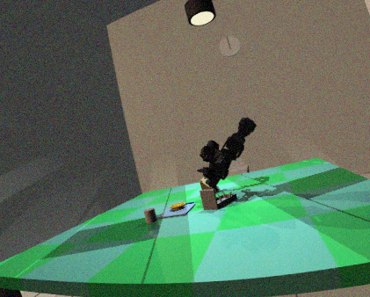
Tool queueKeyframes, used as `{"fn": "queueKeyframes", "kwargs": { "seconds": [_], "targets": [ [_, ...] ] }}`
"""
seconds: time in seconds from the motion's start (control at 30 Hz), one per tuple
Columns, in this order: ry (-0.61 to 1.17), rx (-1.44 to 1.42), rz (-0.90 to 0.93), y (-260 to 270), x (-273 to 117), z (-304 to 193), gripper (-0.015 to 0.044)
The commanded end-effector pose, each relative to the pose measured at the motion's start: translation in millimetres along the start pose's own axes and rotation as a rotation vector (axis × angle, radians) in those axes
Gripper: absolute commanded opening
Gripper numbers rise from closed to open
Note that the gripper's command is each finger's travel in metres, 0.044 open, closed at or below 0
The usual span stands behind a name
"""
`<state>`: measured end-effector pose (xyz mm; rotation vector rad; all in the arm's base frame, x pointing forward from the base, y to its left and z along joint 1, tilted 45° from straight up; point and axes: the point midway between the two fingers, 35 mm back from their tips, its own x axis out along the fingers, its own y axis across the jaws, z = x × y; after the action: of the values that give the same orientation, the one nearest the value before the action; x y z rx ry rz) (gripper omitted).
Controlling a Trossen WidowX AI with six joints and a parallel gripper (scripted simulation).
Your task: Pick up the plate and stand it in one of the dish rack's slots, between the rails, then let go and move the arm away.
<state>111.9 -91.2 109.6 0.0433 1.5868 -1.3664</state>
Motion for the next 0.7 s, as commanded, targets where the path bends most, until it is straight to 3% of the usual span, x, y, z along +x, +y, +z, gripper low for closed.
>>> {"fn": "queueKeyframes", "kwargs": {
  "seconds": [0.0, 0.67],
  "targets": [
    [0.004, -0.004, 0.001, 0, 0, 0, 0.0400],
    [0.398, -0.404, 0.315, 37, -7, 29, 0.0400]
  ]
}}
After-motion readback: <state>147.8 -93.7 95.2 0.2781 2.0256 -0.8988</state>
